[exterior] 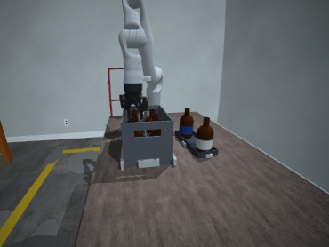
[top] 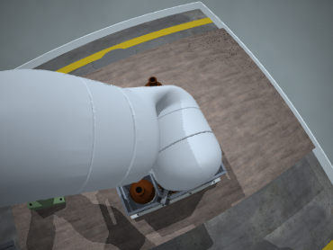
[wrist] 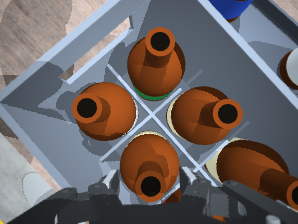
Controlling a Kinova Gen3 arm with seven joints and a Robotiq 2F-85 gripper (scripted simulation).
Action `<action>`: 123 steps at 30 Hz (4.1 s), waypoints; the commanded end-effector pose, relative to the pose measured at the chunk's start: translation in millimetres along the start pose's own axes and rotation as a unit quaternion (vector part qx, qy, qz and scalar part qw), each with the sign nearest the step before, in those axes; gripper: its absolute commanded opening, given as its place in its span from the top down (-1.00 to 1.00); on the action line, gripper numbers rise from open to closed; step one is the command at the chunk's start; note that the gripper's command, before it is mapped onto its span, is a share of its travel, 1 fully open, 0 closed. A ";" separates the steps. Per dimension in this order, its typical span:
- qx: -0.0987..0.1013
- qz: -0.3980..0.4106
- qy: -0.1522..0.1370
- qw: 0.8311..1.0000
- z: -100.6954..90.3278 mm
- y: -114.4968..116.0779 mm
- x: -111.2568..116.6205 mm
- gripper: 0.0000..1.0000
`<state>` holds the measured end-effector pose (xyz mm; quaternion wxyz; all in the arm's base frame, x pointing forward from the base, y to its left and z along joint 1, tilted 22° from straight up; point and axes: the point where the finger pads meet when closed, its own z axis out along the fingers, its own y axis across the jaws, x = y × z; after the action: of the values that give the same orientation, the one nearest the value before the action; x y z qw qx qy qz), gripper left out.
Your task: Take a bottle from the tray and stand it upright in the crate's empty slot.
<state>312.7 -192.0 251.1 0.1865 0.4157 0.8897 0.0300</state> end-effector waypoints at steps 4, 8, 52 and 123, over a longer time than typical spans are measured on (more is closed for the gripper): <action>0.000 0.000 0.000 1.000 -1.9 0.0 -0.4 -0.27; 0.000 0.000 0.000 1.000 -4.7 0.0 -0.4 -0.27; 0.000 0.000 0.000 1.000 -83.6 -0.1 -0.3 -0.27; 0.000 0.000 0.000 1.000 -85.7 -0.1 -0.3 1.00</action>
<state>282.1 -183.5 330.4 0.1865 0.4159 0.8896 0.0300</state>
